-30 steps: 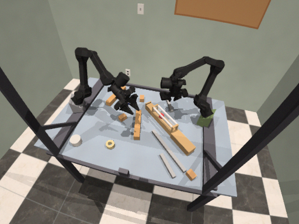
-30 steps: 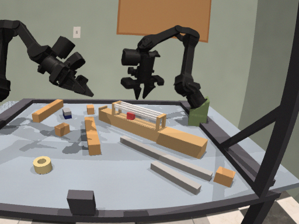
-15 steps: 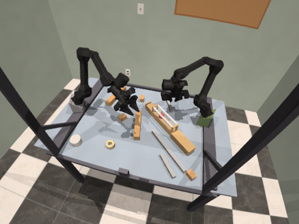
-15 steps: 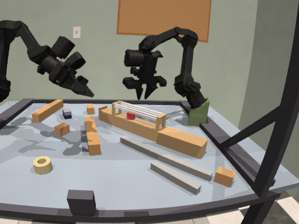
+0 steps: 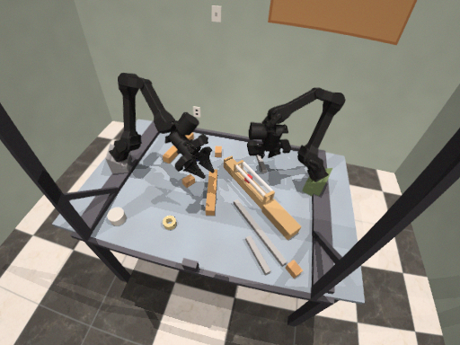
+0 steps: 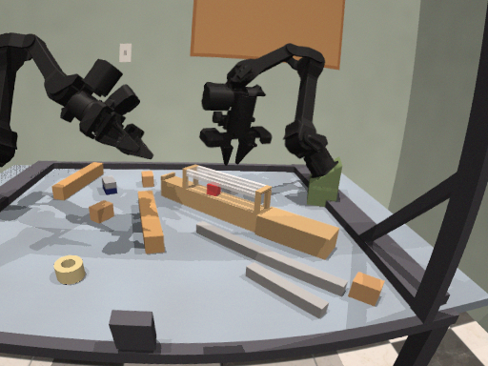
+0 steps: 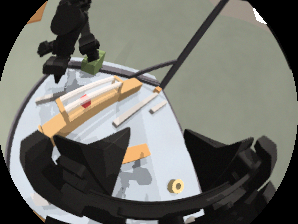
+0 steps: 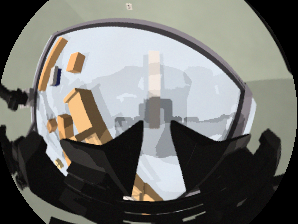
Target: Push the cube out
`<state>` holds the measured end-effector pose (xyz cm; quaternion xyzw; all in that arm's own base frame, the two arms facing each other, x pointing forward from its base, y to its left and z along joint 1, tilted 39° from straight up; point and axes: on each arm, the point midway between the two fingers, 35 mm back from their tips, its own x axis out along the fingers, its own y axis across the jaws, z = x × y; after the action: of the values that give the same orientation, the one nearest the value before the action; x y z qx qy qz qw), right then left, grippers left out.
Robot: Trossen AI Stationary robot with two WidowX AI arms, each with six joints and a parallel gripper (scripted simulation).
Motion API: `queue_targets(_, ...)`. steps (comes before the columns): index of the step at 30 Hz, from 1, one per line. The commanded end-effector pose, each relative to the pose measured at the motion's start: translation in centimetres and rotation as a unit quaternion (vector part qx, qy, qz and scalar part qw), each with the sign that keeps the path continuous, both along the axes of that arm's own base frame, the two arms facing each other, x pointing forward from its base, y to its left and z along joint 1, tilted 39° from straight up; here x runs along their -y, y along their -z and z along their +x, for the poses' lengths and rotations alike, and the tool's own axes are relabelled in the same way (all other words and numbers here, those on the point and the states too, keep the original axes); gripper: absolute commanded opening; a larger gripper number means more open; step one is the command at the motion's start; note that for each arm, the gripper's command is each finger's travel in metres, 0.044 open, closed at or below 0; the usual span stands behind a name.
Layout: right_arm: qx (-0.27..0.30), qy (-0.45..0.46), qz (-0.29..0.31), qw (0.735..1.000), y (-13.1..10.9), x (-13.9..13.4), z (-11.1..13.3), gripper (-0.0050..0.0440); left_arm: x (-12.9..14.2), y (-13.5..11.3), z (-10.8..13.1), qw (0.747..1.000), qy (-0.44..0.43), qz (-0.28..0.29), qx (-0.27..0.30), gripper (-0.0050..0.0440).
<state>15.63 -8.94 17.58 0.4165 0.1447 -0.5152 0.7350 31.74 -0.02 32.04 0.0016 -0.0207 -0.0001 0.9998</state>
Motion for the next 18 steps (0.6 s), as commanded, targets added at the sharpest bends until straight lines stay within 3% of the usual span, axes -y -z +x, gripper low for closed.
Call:
queue_targets(1,0.002,-0.001,0.001,1.0,0.4,0.3,0.2,0.015,0.0,-0.9,-0.2,1.0,0.001,-0.001,0.012,0.0327)
queue_targets(18,0.0,-0.001,0.0,1.0,2.4,1.4,1.4,0.015,0.0,-0.9,-0.2,1.0,0.001,-0.001,0.012,0.0327)
